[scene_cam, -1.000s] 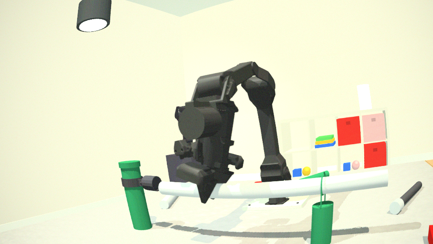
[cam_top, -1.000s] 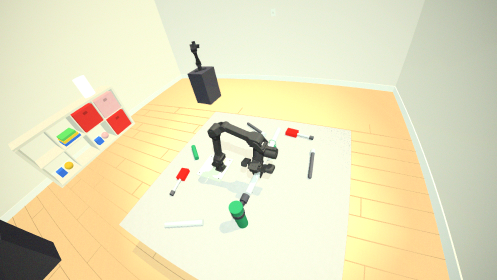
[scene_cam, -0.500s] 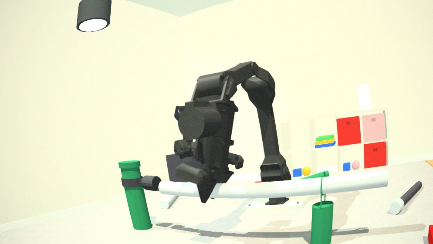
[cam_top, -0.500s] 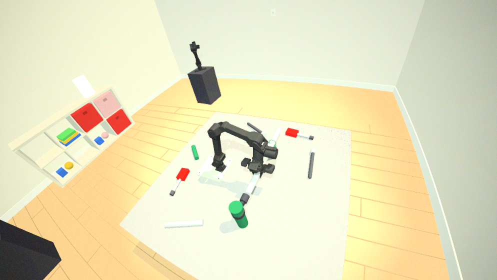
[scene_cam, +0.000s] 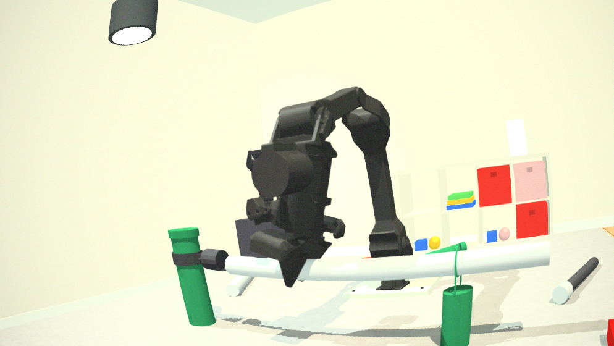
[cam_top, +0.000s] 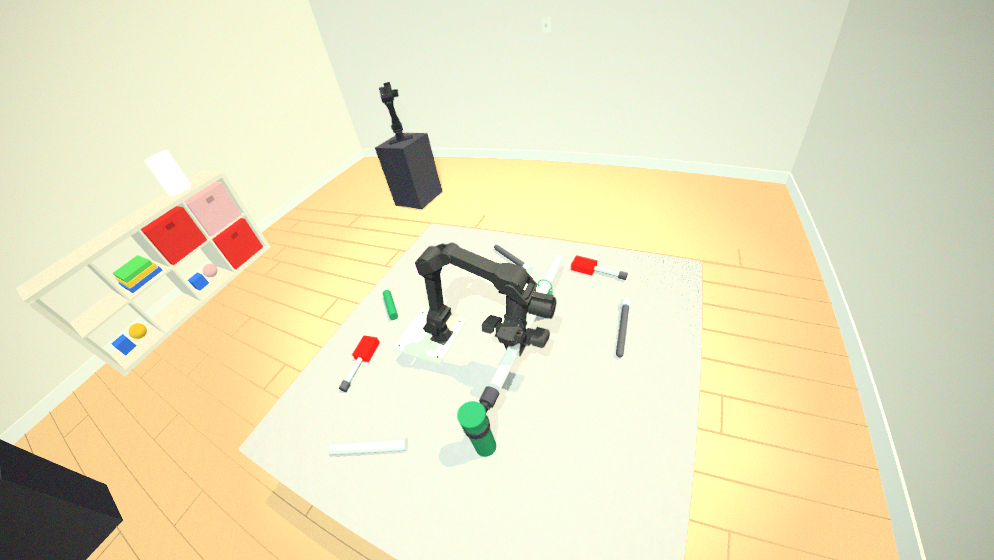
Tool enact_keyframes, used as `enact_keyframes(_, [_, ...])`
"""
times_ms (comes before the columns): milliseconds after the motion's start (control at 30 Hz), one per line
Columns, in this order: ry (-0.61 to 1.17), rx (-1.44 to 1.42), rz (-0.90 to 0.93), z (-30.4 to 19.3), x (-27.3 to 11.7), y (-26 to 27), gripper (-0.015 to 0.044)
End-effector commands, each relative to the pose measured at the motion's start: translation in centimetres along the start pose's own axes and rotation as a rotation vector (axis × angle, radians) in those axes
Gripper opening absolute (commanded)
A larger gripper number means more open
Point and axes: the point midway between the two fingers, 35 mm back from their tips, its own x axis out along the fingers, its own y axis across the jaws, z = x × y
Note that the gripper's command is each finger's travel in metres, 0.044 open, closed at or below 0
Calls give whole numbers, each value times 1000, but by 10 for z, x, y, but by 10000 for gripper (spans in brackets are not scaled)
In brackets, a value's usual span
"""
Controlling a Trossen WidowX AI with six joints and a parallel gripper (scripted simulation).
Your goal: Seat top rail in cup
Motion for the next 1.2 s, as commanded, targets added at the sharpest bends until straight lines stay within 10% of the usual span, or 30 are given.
enact_keyframes(0, [-4,0,8,3,-4,2,0])
enact_keyframes(1167, [0,-5,-4,23,1,2,0])
